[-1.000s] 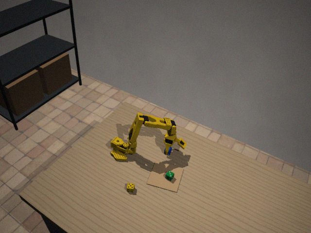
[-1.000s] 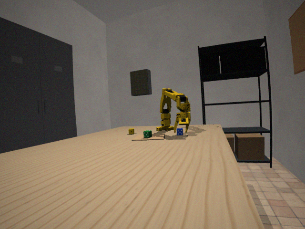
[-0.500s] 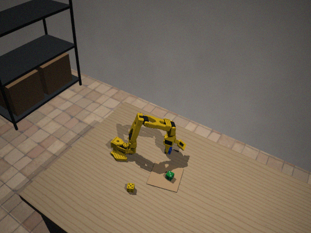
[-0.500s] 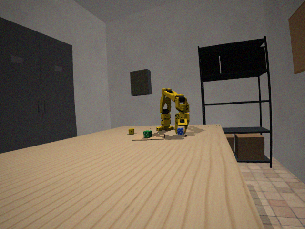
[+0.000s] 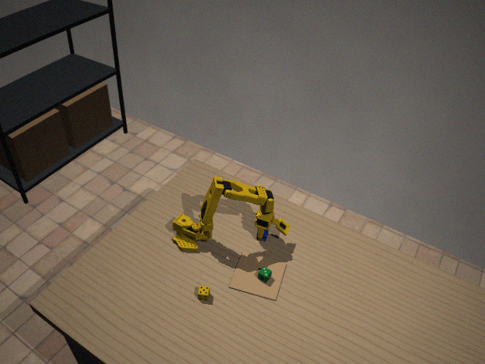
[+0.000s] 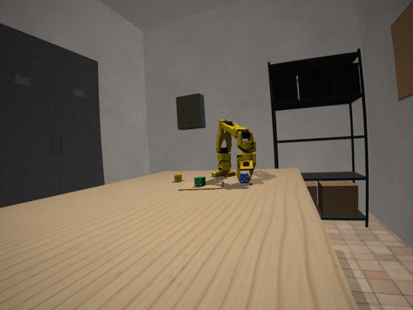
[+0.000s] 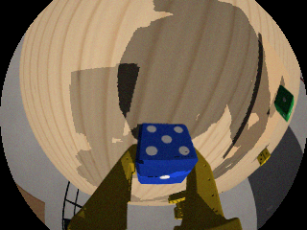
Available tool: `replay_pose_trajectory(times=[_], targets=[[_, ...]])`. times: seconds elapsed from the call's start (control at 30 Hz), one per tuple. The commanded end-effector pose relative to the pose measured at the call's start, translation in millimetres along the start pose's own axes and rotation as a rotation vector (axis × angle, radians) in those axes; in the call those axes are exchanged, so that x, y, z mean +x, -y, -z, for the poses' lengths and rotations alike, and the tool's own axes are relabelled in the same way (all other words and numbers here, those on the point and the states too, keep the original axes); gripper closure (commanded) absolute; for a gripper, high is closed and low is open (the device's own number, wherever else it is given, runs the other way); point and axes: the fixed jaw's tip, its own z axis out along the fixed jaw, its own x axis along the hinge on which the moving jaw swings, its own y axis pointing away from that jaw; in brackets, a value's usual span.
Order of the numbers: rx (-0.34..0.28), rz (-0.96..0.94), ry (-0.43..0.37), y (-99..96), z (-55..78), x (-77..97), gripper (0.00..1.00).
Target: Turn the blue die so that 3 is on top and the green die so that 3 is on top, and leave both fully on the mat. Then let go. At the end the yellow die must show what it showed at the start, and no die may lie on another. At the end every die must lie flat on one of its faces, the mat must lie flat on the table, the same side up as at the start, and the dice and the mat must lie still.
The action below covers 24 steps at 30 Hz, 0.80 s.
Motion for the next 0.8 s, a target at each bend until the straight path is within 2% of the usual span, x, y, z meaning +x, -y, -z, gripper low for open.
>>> replay_pose_trajectory(times=[0.0,0.1,0.37,0.77], targets=[[-0.033,-0.001,0.054,-2.3,10.3,-6.8,0.84],[-0.033,-0.001,0.054,-2.3,10.3,-6.8,0.86],[-0.033,-0.001,0.054,-2.3,10.3,-6.8,0.99],[-0.033,-0.002,0.054,-2.7,14.5,-7.2,1.00]])
